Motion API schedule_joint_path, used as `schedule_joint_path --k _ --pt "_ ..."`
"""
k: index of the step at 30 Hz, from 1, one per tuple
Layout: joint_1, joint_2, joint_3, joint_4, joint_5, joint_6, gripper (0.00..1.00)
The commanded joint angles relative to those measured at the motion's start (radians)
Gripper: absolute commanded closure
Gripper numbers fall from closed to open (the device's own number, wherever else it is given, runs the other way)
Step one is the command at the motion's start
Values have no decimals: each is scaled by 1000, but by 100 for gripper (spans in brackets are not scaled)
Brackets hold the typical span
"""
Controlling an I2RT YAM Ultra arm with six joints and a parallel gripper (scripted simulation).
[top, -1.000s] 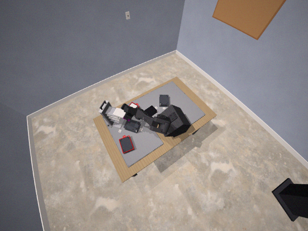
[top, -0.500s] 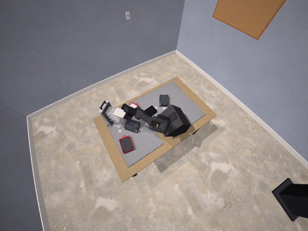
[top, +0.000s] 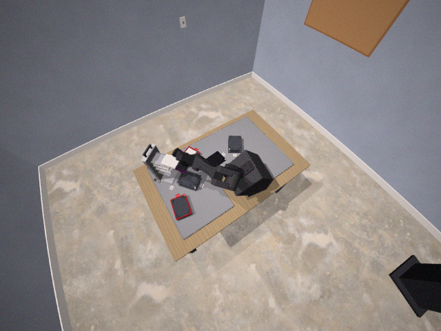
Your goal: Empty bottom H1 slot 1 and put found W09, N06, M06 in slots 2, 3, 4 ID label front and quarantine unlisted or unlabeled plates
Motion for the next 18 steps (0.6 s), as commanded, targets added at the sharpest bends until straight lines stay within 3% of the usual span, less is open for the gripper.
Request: schedule_joint_path --k 1,18 --pt "8 20 42 31 17 7 15" --pt "17 66 69 52 29 10 15"
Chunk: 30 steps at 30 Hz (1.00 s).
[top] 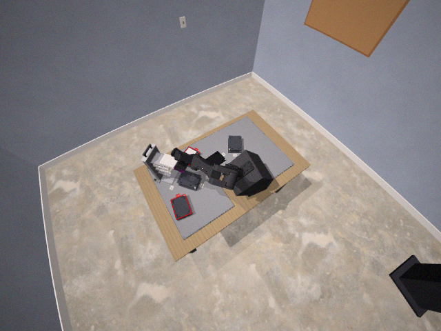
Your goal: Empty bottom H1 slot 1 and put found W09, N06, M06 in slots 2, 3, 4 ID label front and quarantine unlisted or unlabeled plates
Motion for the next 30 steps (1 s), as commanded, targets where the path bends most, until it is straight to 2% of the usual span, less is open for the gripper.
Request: schedule_joint_path --k 1,30 --pt "6 17 39 29 16 8 15" --pt "25 94 82 66 38 12 15"
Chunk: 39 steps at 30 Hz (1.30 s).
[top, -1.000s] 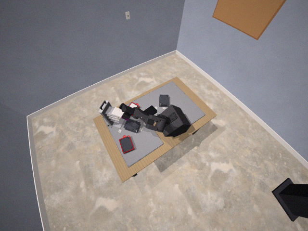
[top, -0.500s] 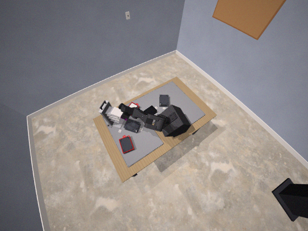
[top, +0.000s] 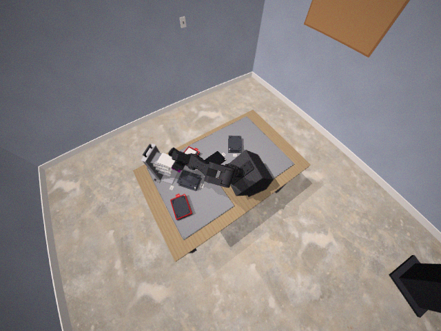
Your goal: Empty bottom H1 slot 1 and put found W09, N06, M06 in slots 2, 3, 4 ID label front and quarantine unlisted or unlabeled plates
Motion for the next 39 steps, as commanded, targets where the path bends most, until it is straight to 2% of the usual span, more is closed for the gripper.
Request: schedule_joint_path --k 1,20,21,39 --pt "0 0 15 7 5 3 15" --pt "0 0 15 7 5 3 15" --pt "7 18 36 20 11 9 15" --pt "22 63 59 42 25 12 15"
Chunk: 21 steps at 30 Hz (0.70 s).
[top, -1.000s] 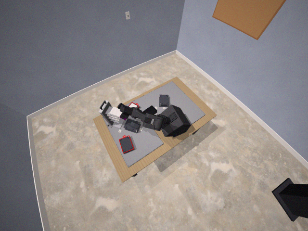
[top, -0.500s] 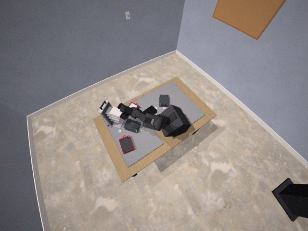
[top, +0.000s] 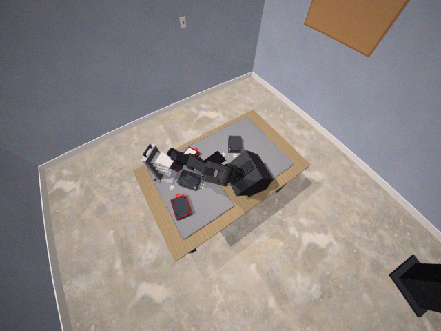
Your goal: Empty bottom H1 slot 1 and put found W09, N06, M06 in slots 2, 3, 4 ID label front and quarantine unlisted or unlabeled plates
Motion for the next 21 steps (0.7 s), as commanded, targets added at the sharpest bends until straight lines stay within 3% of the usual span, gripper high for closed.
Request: schedule_joint_path --k 1,21 --pt "6 18 33 12 7 10 15" --pt "24 71 62 29 23 9 15"
